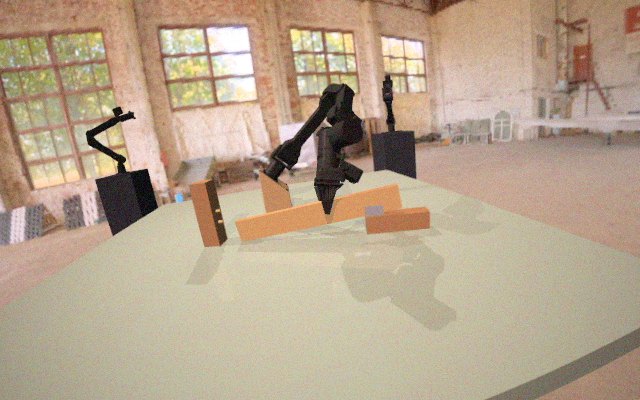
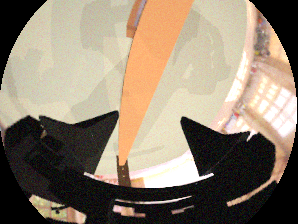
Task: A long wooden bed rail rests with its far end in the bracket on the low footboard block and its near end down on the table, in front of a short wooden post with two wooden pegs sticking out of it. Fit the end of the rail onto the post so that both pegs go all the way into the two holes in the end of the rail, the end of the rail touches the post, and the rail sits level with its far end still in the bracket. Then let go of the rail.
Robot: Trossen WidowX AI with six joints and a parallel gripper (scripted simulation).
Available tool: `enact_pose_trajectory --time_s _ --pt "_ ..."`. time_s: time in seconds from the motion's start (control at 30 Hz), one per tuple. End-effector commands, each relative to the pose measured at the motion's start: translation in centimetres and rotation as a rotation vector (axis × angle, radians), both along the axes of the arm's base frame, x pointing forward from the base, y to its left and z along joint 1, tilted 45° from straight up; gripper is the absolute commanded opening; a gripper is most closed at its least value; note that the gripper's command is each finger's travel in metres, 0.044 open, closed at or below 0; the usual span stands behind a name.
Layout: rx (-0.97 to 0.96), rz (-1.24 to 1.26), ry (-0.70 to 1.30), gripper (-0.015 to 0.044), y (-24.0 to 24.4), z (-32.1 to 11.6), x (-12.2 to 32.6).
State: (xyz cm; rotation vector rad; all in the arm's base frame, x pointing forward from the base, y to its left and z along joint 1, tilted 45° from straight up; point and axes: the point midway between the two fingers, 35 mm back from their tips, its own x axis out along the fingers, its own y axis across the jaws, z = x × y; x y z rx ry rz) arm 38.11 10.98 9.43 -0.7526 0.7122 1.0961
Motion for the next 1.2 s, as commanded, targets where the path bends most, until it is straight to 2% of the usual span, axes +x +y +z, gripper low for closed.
enact_pose_trajectory --time_s 0.0,0.17,0.27,1.17 --pt "0.024 0.042 0.139 0.044 -5.2 -4.4 -1.8" --pt "0.17 0.074 0.254 0.044 -10.7 -7.8 -5.0" --pt "0.236 0.072 0.272 0.044 -12.1 -8.6 -6.1" --pt "0.238 0.072 0.273 0.044 -10.2 -10.8 -5.9"
